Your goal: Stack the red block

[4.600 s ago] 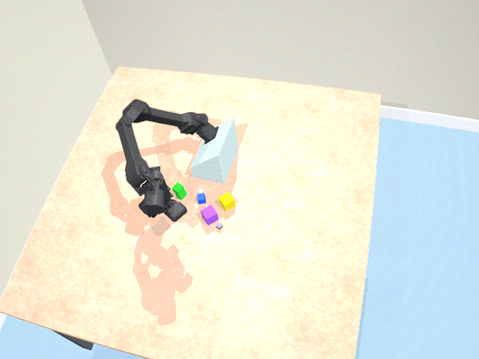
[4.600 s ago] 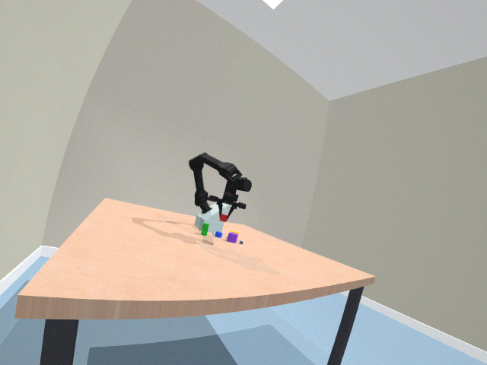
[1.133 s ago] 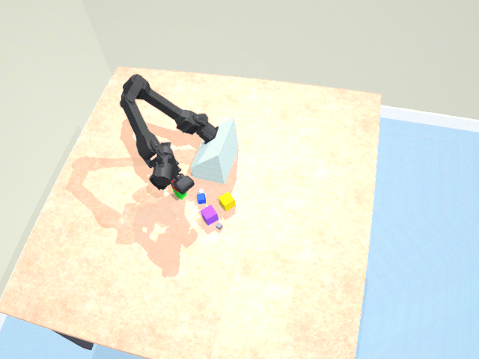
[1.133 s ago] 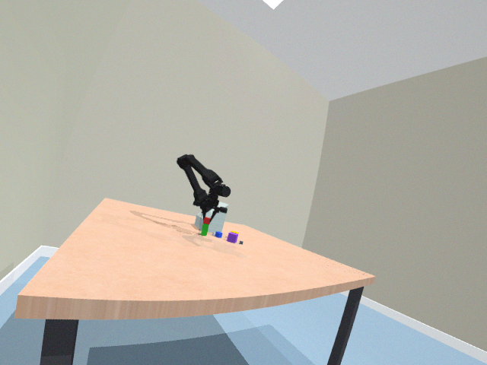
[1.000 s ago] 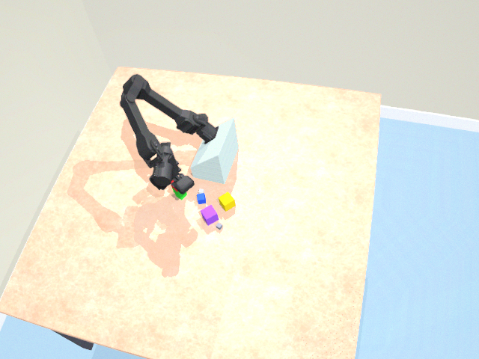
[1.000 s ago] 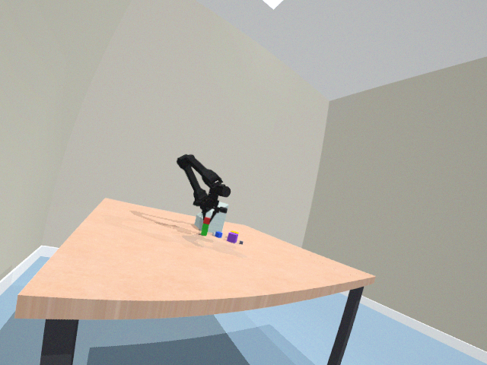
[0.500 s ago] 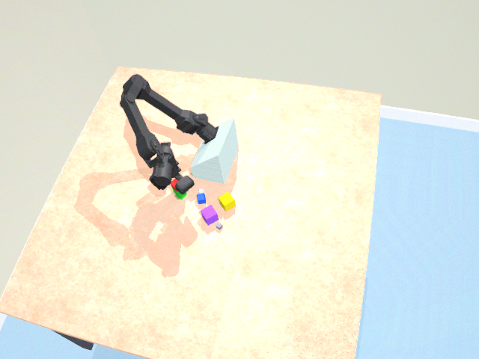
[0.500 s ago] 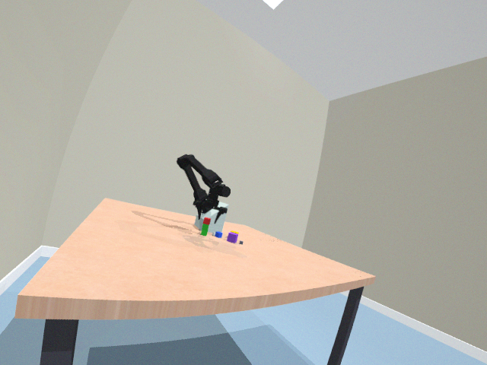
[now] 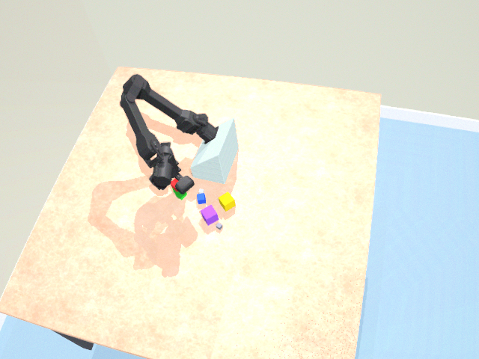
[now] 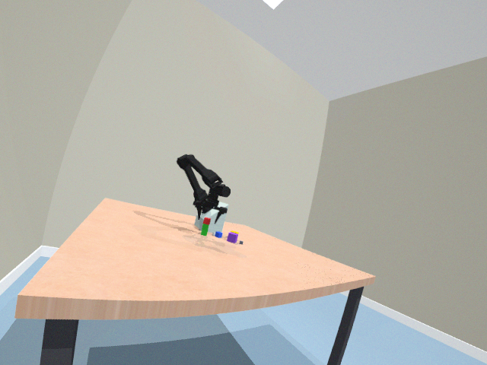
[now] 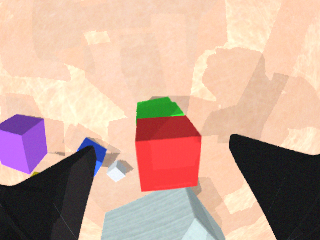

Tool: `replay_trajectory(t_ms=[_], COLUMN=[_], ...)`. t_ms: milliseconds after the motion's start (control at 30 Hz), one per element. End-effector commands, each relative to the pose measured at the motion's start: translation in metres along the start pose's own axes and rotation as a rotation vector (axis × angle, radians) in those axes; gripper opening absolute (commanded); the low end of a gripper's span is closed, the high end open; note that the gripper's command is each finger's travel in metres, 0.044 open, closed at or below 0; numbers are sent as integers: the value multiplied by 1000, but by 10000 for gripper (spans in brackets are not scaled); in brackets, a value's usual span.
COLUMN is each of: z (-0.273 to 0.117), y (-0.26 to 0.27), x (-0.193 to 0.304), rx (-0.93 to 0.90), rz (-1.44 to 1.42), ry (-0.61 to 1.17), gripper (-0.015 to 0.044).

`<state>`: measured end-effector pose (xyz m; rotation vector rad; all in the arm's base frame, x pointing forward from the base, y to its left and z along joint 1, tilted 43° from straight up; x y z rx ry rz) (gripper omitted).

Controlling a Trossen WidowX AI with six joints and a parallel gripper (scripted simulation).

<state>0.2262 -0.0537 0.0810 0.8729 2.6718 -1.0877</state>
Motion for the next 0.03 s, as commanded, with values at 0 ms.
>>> replay_trajectory(t_ms=[0], z=[1], y=[0], x=[0], rx=[0], rz=[-2], ry=[1], gripper=[440])
Point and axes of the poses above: the point midway between the two fingers, 35 mm back from their tips, its own z axis out along the fingers, its own y axis across the jaws, x = y × z, the point moved 5 cm from there along -z, back along the fingers, and after that the axes turned 2 degrees about -z, right-handed, at the moved point
